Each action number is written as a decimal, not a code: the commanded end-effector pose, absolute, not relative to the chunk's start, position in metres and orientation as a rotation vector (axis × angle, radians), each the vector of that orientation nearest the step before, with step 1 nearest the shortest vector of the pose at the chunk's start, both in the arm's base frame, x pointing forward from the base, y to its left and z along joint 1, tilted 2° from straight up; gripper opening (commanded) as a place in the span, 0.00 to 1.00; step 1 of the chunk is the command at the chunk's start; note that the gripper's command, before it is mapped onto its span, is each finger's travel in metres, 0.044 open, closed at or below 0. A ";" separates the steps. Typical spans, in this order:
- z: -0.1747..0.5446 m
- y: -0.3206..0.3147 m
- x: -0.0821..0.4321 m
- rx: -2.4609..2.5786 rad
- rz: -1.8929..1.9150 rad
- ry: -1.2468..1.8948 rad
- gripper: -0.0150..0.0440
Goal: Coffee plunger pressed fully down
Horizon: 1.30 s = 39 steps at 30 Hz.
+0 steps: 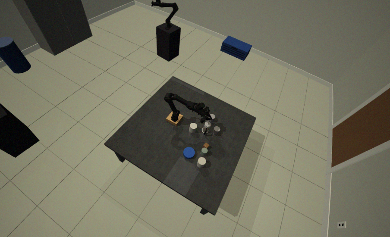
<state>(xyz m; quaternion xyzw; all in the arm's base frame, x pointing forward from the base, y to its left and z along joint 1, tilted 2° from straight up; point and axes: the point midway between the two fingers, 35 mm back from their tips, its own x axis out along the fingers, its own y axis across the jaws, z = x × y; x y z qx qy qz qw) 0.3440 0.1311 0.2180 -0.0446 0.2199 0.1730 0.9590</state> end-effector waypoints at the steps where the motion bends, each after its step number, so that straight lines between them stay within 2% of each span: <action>1: 0.186 0.130 0.342 -0.103 0.347 0.516 0.47; 39: 0.135 0.135 0.358 -0.102 0.347 0.515 0.47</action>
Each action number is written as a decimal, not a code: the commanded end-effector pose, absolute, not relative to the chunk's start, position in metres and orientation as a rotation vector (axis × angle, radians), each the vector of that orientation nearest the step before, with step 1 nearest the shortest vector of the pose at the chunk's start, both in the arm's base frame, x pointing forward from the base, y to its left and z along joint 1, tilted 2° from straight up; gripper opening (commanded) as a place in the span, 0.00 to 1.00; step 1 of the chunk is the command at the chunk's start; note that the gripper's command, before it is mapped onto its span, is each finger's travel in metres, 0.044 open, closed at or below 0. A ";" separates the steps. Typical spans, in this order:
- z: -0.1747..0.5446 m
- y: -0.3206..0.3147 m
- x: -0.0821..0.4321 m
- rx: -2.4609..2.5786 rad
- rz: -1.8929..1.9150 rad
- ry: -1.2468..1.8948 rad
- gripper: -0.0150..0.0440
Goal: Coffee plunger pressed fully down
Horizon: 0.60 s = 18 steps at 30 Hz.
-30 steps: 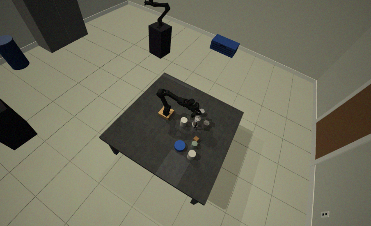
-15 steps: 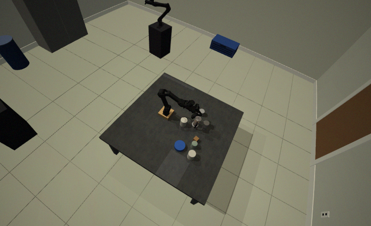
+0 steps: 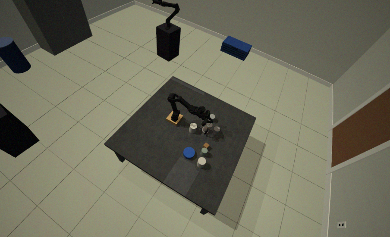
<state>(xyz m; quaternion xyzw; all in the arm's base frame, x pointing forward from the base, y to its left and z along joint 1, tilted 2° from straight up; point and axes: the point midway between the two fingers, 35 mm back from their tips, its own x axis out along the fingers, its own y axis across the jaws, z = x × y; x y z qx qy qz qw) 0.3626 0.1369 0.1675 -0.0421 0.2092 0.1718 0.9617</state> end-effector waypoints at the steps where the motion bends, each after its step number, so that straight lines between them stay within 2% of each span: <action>1: 0.135 0.135 0.359 -0.102 0.347 0.515 0.47; 18: 0.138 0.137 0.363 -0.102 0.347 0.515 0.47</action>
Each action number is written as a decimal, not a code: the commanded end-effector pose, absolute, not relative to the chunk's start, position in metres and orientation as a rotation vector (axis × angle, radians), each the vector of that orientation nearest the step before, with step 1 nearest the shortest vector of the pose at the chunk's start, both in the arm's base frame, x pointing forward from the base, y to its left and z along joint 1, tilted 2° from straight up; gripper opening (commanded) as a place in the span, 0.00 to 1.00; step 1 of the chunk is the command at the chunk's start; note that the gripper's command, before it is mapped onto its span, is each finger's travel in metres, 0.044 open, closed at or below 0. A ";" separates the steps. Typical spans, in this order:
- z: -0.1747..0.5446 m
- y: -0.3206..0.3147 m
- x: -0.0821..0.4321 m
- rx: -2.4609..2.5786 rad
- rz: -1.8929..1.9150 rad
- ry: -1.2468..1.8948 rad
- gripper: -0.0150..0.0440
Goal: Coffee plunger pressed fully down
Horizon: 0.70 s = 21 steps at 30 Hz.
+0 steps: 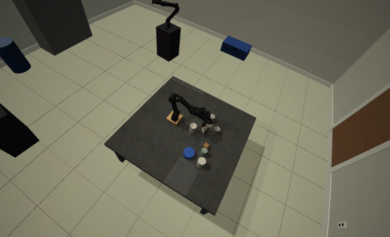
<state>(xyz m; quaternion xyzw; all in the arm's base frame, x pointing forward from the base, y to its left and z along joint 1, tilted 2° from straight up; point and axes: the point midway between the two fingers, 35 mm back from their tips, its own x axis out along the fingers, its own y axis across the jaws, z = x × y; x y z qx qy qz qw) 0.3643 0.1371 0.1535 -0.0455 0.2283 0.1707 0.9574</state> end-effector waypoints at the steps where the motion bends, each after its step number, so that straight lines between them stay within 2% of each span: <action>1: 0.138 0.137 0.363 -0.102 0.347 0.515 0.47; 21: 0.141 0.137 0.365 -0.102 0.347 0.514 0.47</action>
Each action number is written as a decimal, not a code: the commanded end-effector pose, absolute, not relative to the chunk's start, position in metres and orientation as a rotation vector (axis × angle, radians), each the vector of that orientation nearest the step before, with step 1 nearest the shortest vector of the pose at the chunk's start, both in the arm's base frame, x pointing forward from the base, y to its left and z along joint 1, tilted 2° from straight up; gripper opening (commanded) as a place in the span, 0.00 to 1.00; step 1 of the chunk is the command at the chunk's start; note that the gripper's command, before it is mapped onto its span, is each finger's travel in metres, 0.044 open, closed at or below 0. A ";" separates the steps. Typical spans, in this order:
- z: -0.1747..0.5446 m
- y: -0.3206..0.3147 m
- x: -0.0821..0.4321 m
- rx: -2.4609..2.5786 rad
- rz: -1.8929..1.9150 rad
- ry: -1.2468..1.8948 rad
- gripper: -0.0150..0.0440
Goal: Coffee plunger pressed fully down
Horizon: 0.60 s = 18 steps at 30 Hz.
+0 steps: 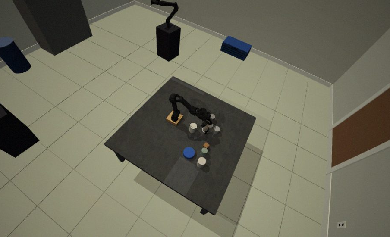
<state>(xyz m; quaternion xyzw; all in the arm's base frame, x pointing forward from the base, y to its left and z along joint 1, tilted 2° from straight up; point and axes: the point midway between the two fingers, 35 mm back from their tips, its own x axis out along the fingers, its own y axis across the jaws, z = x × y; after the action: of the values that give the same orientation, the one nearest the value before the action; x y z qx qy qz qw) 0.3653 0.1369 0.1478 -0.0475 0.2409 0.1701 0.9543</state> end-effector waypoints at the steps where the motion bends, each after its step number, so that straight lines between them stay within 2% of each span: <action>1: 0.141 0.137 0.365 -0.102 0.347 0.514 0.47; 18: 0.147 0.137 0.367 -0.097 0.345 0.497 0.47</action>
<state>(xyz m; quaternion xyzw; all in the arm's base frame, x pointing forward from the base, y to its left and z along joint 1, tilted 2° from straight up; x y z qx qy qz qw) 0.3669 0.1373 0.1468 -0.0480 0.2447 0.1699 0.9534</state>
